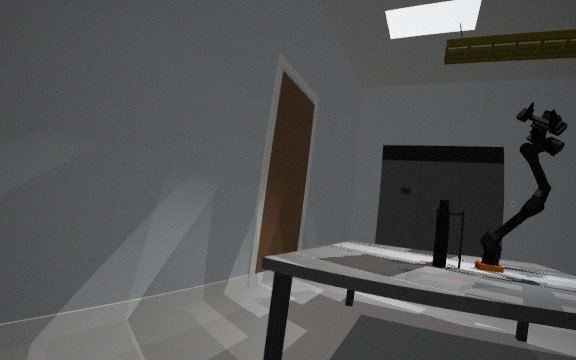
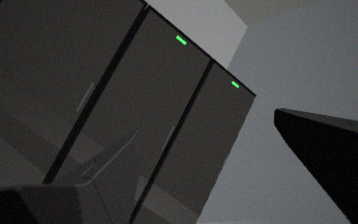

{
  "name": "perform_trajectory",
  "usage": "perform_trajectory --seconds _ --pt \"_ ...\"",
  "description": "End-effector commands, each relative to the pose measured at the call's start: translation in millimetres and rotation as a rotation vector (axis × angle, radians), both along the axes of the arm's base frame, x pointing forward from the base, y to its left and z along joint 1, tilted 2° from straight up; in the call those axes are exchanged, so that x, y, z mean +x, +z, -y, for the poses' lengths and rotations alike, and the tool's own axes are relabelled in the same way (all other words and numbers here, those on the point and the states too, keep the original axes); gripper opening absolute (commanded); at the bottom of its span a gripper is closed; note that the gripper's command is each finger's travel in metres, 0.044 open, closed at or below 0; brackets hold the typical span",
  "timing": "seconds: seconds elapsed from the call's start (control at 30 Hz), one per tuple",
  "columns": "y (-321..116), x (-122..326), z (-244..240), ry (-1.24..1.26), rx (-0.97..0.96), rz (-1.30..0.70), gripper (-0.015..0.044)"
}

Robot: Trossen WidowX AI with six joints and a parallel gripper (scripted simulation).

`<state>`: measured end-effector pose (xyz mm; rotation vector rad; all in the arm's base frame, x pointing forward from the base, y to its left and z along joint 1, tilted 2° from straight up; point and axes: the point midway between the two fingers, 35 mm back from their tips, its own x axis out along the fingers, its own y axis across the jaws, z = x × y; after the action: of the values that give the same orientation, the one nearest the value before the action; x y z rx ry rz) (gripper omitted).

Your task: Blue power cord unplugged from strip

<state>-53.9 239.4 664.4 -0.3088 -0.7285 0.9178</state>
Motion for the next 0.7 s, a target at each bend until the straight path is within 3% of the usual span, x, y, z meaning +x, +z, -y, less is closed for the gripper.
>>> perform_trajectory --seconds 0.0,0.27,0.67 --pt "1 1 1 0.003 0.008 -0.004 0.0374" --pt "38 50 77 0.107 0.374 -0.208 0.0164" --pt "39 151 189 0.125 0.818 -0.470 0.0160"
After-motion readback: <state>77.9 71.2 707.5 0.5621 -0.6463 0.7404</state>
